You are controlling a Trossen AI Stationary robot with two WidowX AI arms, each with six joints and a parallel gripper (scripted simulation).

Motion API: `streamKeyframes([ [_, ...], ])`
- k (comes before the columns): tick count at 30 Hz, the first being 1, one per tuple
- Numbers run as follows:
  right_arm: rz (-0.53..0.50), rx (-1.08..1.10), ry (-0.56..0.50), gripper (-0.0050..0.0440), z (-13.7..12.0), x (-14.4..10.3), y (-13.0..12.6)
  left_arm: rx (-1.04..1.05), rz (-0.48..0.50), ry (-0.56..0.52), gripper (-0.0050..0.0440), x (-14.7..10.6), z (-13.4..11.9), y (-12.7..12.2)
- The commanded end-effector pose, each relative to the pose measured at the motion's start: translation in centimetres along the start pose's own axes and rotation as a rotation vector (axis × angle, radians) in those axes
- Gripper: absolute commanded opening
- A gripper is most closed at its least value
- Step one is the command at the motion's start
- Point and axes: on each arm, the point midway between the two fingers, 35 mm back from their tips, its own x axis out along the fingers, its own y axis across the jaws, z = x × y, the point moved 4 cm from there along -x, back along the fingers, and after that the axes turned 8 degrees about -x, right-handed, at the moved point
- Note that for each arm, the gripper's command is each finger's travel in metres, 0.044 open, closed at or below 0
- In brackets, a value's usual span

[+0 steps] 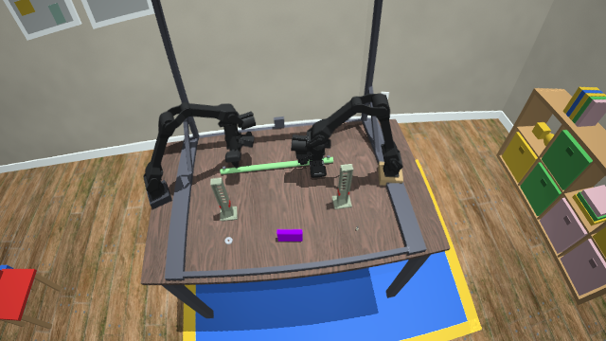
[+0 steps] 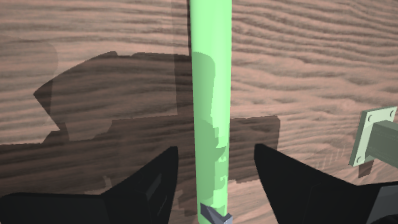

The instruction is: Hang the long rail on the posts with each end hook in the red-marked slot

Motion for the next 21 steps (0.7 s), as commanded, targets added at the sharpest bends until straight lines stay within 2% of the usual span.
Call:
streamKeyframes([
  [1, -0.001, 0.004, 0.003, 0.0225, -0.1, 0.5, -0.1, 0.009, -0.010, -0.014, -0.0050, -0.3, 0.2, -0.2],
  [21, -0.003, 0.001, 0.003, 0.0225, -0.1, 3.2, -0.2, 0.009, -0.010, -0.014, -0.0050, -0.3, 0.2, -0.2],
])
